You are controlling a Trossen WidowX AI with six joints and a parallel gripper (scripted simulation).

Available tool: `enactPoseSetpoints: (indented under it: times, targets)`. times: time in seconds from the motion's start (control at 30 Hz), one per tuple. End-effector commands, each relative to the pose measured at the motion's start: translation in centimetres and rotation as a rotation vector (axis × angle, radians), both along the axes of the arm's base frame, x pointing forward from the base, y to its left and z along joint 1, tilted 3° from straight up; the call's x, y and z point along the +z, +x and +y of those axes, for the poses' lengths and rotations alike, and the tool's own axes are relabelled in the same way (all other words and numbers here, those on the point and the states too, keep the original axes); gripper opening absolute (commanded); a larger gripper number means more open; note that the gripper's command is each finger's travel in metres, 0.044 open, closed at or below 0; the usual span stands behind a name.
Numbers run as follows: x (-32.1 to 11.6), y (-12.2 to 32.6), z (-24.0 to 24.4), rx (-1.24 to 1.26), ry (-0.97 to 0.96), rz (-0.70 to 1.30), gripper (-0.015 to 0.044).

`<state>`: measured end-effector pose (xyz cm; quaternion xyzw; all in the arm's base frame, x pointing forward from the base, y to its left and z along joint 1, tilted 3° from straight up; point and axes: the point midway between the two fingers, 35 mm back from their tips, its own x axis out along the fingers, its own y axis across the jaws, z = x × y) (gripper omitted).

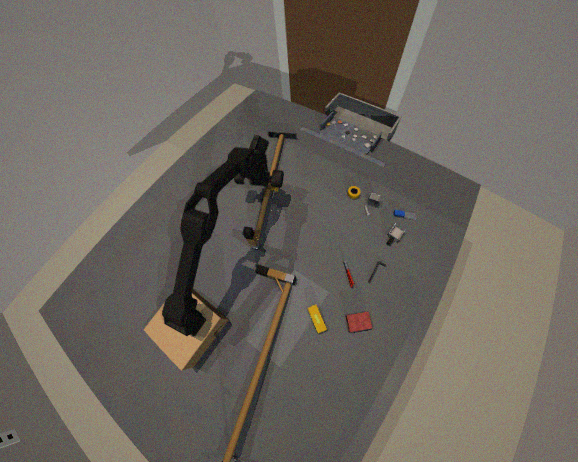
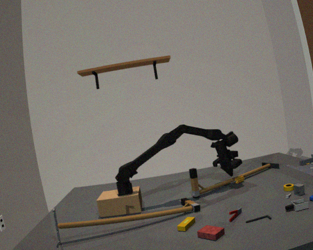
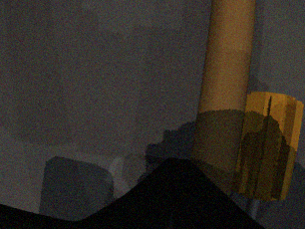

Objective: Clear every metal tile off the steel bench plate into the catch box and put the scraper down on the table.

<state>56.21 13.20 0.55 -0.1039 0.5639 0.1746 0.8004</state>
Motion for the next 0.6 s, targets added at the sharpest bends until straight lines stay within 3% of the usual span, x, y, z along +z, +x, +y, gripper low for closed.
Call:
enactPoseSetpoints:
  times: [0.0,0.57]
  targets:
    - [1.5,0.0,-0.1,-0.001,0.003,-0.013,0.0]
    - [7.5,-0.7,-0.6,-0.006,0.014,-0.062,0.0]
